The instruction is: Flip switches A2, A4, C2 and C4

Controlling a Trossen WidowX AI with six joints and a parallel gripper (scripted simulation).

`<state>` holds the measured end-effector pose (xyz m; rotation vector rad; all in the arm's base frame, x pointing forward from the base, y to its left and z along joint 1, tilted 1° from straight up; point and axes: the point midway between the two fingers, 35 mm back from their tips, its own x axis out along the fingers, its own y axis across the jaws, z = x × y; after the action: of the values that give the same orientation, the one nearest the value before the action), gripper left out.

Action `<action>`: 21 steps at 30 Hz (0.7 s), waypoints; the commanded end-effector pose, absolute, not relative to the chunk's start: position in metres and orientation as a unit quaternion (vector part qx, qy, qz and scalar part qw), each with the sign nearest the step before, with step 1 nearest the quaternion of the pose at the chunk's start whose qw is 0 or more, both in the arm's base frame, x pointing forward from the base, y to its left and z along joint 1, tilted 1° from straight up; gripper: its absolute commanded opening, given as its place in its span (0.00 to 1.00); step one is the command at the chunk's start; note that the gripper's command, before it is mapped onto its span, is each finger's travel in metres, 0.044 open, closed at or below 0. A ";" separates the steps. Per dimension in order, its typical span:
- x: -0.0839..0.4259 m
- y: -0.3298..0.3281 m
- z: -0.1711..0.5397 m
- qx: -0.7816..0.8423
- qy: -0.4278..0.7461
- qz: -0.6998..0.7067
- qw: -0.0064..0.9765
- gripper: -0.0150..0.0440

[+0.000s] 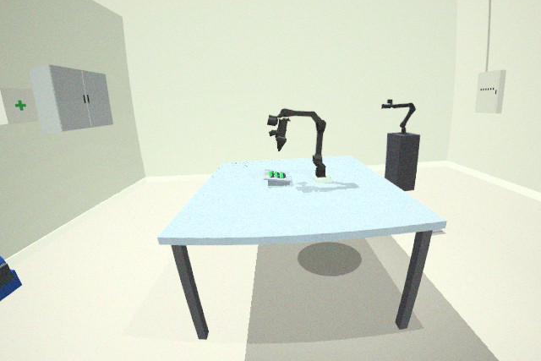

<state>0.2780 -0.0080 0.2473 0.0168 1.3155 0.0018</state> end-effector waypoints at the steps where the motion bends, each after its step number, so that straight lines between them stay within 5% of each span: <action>1: 0.281 -0.008 0.245 0.008 0.612 0.000 0.791 0.89; 7: 0.337 -0.007 0.155 0.014 0.634 -0.018 0.773 0.62; 15: 0.339 -0.007 0.150 0.014 0.635 -0.018 0.772 0.26; 21: 0.347 -0.008 0.116 0.015 0.645 -0.018 0.764 0.25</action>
<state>0.3485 -0.0071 0.1303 0.0309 1.3734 -0.0343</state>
